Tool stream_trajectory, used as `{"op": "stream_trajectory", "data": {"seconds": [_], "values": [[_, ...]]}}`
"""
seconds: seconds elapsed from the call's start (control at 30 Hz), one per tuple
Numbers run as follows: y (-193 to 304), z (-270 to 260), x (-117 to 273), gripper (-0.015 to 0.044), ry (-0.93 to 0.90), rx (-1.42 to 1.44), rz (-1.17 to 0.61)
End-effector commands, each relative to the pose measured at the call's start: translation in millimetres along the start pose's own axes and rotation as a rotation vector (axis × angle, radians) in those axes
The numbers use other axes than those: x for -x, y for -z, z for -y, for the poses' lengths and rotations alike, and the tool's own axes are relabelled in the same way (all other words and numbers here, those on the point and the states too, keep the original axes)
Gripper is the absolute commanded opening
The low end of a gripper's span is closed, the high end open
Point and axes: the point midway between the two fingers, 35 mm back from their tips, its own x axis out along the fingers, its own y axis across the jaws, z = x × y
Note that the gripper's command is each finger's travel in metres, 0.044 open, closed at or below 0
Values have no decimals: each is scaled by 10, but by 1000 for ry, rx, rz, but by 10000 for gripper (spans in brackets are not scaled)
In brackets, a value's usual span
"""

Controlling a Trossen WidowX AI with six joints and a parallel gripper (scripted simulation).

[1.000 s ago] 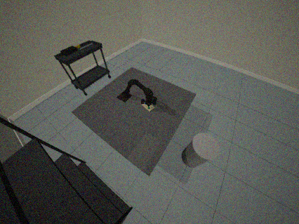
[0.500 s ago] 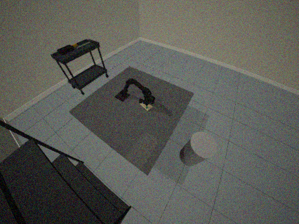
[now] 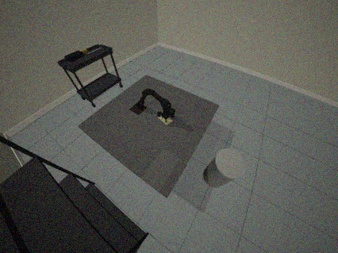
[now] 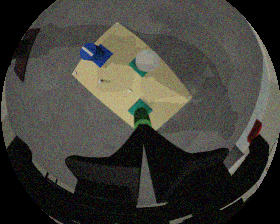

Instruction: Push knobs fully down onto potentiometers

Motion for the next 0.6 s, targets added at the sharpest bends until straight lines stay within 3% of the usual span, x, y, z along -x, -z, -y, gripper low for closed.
{"op": "stream_trajectory", "data": {"seconds": [0.0,0.57], "values": [[-4,7,-58,0,-4,4,7],[-2,9,191,0,-4,4,7]]}}
